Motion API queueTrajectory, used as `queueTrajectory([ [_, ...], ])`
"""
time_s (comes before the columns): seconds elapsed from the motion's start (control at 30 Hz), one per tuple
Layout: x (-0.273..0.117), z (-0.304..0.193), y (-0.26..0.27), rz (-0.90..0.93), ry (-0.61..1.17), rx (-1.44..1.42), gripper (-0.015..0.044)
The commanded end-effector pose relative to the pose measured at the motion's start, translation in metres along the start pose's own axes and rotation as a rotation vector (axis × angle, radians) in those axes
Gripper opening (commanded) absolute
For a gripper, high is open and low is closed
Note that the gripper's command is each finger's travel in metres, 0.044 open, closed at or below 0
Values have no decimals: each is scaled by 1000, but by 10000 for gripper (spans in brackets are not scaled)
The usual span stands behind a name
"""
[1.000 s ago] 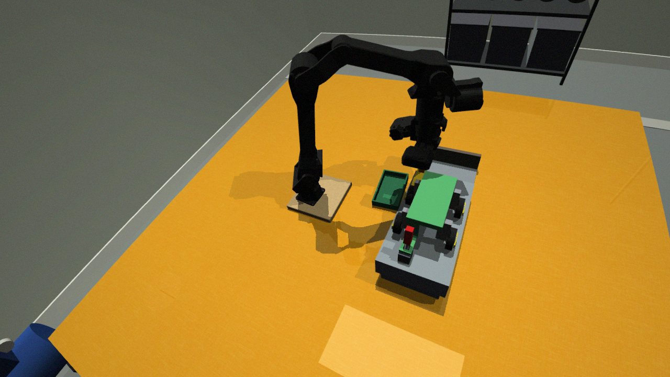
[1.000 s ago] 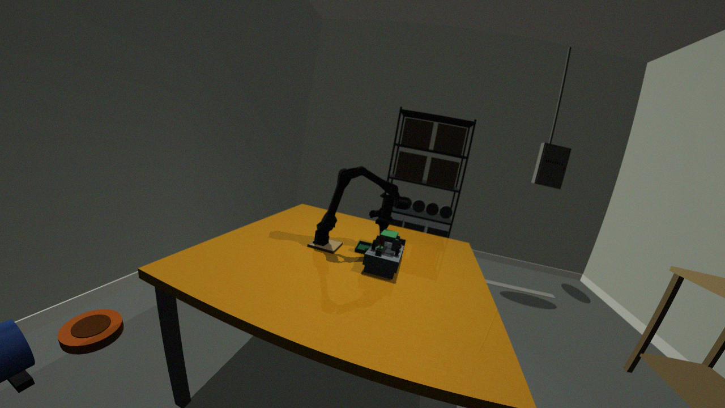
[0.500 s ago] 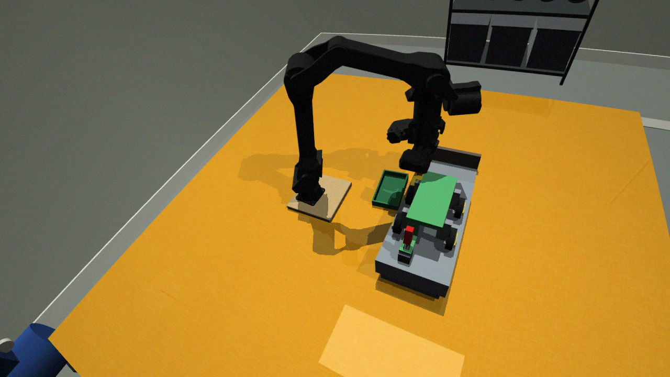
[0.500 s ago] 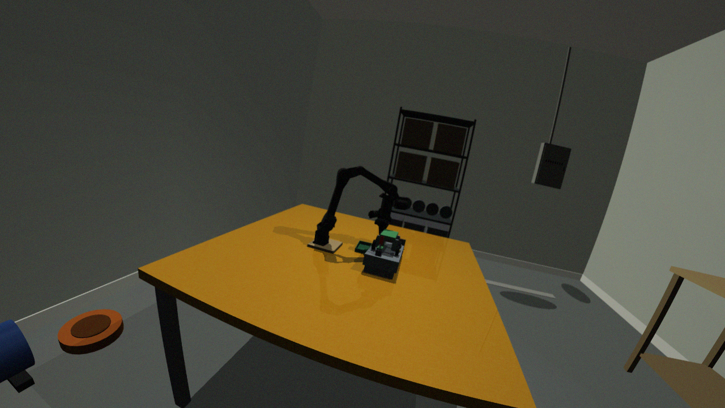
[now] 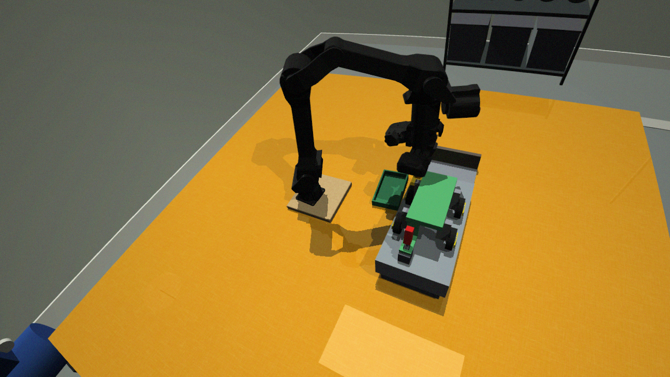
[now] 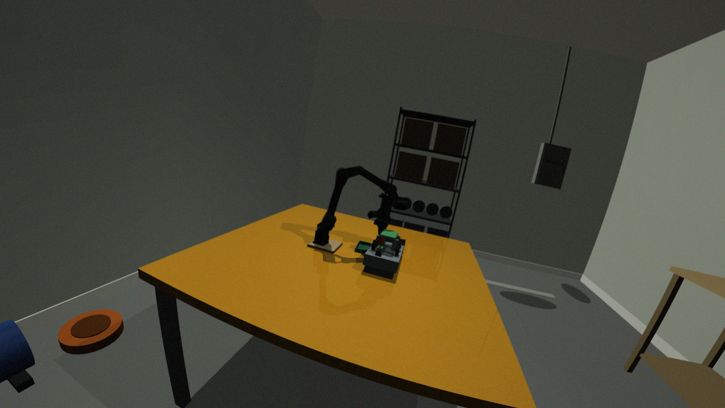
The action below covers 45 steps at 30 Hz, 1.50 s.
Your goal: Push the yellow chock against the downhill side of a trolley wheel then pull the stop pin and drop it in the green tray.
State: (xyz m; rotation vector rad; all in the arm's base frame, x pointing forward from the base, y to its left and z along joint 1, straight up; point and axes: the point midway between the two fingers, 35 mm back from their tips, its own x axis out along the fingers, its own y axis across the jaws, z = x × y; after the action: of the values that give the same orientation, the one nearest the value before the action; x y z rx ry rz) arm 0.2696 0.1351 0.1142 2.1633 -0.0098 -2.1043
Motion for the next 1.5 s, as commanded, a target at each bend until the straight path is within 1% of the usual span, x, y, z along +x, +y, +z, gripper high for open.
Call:
queueTrajectory([
  [0.0,0,0,5,5,5,0,0],
  [0.4,-1,0,15,6,5,0,0],
  [0.7,0,1,10,-1,0,0,0],
  [0.93,0,1,10,-1,0,0,184],
  [1.1,-5,1,10,1,1,0,190],
  [1.47,-44,1,9,5,5,0,190],
])
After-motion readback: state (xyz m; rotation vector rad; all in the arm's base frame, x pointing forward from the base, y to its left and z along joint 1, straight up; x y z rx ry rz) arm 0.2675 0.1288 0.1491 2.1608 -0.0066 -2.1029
